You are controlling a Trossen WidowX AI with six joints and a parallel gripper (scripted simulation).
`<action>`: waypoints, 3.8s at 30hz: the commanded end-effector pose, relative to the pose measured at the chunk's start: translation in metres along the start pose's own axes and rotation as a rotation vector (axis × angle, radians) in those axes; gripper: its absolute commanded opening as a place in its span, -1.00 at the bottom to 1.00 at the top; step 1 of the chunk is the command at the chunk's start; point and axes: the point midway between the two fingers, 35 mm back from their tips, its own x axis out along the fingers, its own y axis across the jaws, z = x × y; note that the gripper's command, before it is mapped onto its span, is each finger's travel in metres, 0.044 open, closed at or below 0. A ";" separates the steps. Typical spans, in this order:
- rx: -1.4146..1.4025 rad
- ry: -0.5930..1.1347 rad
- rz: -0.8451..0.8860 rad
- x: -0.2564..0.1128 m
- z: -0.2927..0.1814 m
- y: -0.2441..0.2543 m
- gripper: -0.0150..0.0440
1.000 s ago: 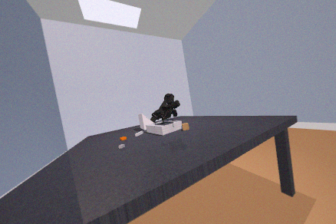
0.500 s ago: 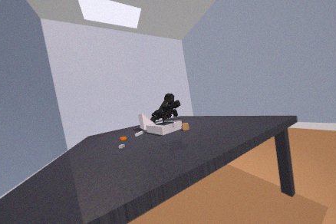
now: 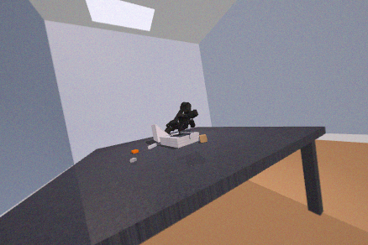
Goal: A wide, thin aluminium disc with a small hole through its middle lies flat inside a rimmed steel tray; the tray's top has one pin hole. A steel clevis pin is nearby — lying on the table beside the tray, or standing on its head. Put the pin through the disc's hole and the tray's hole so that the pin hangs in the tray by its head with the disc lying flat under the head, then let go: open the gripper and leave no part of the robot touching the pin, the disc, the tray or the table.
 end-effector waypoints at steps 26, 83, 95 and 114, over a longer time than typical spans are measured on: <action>0.004 0.002 0.004 0.000 0.000 0.009 -0.49; 0.002 0.003 0.003 0.003 -0.006 0.009 -0.49; 0.001 0.005 0.005 0.003 -0.008 0.009 -0.49; 0.001 0.005 0.005 0.003 -0.008 0.009 0.05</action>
